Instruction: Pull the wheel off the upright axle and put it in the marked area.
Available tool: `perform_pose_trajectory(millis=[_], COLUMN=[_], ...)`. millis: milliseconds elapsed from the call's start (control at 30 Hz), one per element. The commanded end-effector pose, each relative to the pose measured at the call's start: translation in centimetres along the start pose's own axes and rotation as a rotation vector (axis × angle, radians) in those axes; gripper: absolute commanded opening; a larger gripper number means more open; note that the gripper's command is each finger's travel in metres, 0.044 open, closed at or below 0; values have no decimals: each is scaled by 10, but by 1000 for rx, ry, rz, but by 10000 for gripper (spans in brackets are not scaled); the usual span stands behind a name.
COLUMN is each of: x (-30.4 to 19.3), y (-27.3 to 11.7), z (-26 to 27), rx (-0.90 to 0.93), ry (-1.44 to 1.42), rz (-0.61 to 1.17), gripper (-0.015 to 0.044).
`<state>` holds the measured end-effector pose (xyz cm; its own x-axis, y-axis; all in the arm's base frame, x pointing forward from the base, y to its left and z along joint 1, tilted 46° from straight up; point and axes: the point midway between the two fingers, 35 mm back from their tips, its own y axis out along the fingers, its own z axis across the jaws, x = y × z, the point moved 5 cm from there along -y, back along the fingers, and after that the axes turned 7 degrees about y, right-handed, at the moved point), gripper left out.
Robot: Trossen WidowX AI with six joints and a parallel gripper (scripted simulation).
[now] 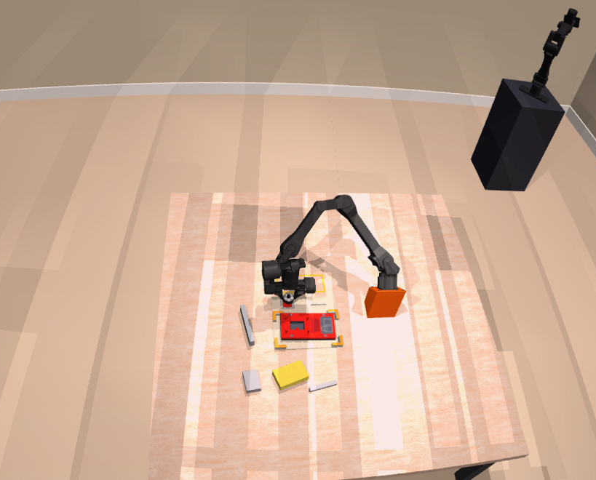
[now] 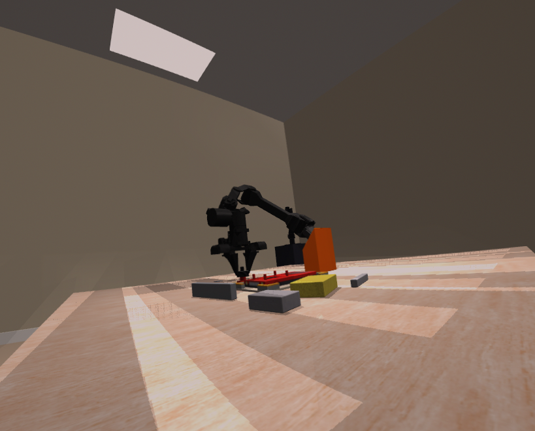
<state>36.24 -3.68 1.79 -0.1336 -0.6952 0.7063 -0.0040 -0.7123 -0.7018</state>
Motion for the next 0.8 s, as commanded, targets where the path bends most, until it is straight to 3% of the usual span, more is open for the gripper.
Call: perform_pose_trajectory(millis=[0,200,767], x=[0,0,0], y=[0,-2,-7], z=[-1,-1,-1], rx=[-4,-3,-1], ry=[-2,-2,-3], rz=[-1,-1,-1], gripper=[140,0,0])
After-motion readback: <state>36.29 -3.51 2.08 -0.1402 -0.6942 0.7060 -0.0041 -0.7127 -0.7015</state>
